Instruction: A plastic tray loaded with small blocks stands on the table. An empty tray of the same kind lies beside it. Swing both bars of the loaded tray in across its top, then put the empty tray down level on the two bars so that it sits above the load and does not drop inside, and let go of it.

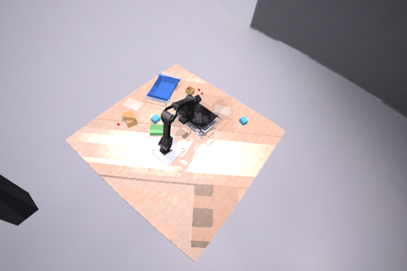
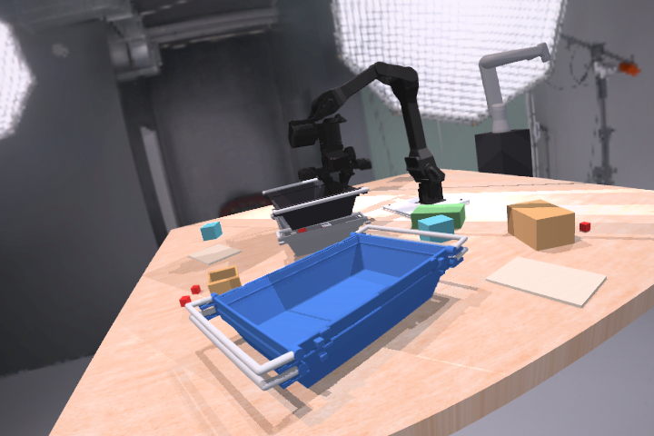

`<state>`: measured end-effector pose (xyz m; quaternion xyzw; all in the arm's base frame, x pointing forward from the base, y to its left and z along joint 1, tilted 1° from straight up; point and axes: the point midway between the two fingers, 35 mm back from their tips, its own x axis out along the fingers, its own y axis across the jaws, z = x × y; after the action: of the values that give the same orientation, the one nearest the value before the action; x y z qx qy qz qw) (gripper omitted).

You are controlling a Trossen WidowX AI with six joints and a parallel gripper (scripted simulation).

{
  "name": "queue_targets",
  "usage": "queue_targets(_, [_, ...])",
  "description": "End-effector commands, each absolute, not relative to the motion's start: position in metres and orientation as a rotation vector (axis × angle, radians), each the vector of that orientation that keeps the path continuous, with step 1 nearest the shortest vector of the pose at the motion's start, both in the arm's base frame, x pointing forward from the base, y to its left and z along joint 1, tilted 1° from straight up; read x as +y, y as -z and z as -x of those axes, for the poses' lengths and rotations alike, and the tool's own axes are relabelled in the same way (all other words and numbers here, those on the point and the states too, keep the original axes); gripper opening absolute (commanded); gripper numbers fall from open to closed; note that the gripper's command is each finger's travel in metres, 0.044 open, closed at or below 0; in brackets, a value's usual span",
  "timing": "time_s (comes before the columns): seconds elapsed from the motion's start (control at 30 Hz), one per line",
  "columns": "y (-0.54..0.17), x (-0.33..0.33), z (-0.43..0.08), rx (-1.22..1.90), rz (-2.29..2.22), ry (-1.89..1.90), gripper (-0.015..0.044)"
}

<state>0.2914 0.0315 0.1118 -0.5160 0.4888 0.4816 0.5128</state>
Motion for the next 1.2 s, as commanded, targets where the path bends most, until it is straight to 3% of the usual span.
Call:
queue_targets(0.0, [-0.1084, 0.0286, -0.2861, 1.201, 1.225, -1.166, 0.0])
queue_targets(0.43, [-0.1084, 0.0287, -0.2861, 1.201, 1.225, -1.166, 0.0])
queue_targets(1.17, [-0.1084, 0.0287, -0.2861, 1.201, 1.225, -1.166, 0.0323])
